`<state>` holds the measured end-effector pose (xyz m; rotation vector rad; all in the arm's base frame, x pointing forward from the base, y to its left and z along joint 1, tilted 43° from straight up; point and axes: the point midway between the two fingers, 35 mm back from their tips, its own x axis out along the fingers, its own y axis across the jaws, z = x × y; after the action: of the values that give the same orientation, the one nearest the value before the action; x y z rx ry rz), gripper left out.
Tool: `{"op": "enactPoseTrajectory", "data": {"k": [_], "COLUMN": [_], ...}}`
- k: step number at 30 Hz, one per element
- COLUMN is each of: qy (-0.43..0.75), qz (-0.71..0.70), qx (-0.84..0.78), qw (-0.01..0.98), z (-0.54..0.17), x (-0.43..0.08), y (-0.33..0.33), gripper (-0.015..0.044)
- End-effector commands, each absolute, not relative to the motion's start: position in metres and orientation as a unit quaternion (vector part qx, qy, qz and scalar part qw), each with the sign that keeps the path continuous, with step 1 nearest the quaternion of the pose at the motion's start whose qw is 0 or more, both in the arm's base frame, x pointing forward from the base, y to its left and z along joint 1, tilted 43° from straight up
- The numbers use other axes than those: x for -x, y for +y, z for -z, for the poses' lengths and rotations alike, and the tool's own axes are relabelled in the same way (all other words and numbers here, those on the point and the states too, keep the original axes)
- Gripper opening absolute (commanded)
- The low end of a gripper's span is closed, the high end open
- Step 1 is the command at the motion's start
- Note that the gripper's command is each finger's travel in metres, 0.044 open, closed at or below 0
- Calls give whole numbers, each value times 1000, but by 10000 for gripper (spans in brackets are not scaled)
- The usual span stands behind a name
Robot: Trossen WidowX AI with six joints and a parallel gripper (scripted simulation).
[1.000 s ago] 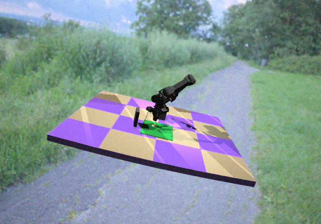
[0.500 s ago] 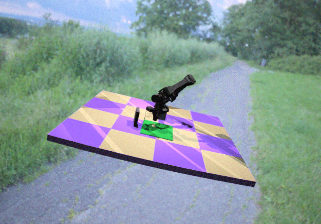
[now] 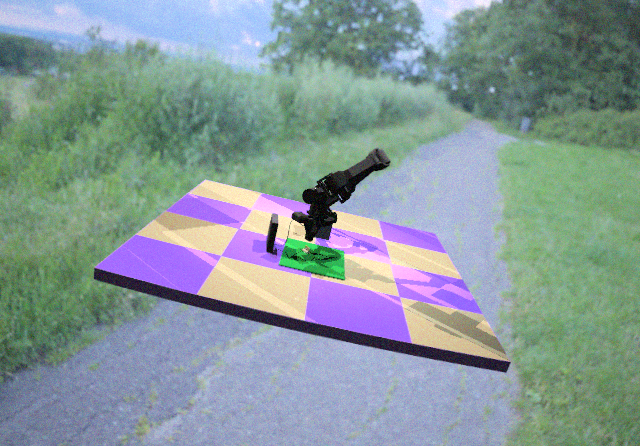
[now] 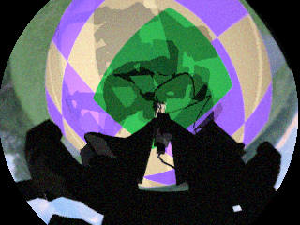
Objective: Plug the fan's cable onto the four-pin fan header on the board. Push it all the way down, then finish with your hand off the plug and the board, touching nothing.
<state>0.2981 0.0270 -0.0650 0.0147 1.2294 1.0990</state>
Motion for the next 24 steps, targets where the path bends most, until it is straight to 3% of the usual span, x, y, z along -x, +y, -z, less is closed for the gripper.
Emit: {"op": "enactPoseTrajectory", "data": {"k": [1,24], "qy": [548,549], "qz": [-488,-487], "qx": [-8,-10], "qw": [680,679], "z": [64,80], "x": [-299,-297], "y": [27,43], "gripper": [0,0]}}
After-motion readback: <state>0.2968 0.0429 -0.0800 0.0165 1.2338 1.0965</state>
